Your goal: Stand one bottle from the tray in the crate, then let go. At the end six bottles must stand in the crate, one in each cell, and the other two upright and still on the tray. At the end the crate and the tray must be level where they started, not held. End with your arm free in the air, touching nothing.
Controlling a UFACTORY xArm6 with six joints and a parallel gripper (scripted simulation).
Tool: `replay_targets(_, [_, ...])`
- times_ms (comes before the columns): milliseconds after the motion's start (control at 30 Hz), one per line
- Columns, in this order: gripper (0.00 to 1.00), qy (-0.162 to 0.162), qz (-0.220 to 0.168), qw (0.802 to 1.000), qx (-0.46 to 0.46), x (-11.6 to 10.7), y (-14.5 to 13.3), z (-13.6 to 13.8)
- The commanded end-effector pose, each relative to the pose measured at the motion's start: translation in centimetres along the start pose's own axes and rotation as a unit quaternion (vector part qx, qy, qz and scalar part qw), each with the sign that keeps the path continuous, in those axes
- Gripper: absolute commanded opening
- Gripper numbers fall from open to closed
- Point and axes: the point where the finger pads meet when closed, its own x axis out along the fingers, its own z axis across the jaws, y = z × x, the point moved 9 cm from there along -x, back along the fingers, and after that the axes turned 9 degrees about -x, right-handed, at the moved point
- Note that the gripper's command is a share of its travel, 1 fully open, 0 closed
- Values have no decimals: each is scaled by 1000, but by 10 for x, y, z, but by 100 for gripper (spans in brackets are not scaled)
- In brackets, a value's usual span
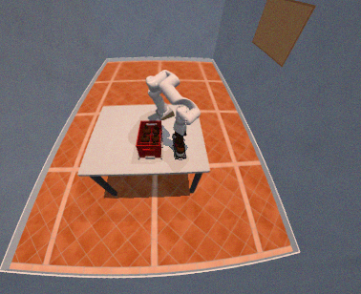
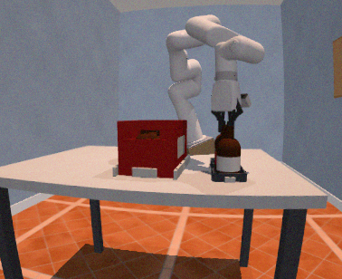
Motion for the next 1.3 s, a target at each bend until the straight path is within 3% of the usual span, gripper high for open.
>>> replay_targets(0, [0,-2,-1,1000,0,-4,-1,1])
replay_targets(1267, [0,-2,-1,1000,0,-38,0,2])
